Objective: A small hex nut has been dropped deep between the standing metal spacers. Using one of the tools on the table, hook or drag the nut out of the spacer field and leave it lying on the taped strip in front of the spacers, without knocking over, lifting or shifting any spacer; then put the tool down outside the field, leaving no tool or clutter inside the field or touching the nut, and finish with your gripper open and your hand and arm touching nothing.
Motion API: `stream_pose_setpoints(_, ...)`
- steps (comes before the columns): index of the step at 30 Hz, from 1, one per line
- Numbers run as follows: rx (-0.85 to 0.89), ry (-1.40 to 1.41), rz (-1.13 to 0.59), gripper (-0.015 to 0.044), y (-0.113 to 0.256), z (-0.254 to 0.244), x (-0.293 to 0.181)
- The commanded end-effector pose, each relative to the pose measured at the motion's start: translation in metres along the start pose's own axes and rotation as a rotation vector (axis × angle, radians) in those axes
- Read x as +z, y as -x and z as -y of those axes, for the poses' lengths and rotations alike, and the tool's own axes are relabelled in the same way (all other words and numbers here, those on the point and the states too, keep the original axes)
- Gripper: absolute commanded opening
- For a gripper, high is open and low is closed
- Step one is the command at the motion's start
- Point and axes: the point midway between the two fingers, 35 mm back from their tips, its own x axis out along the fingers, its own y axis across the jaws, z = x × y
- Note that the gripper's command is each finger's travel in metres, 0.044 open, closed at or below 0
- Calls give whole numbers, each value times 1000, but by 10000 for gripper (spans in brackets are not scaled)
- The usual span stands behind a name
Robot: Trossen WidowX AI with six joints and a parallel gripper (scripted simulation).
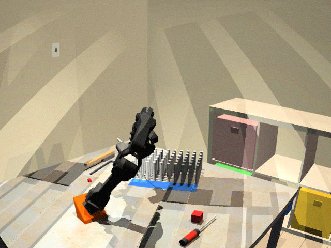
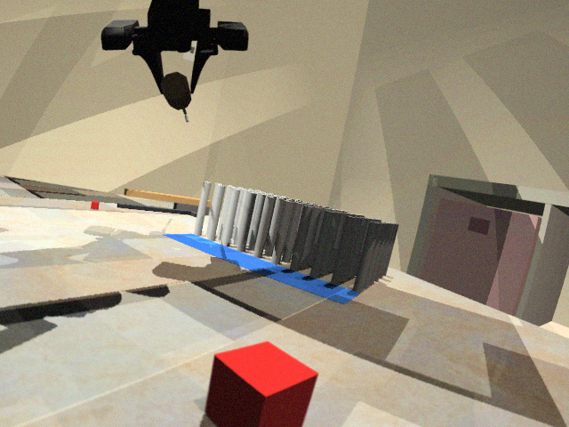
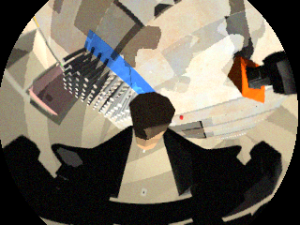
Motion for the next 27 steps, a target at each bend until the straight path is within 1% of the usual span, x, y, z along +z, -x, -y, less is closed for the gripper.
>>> stream_pose_setpoints(1,7,-150,1,0,2,-2,14)
stream_pose_setpoints(21,43,-842,5,0,9,-1,75)
stream_pose_setpoints(23,46,-887,5,0,10,0,79)
stream_pose_setpoints(27,46,-893,5,0,10,0,80)
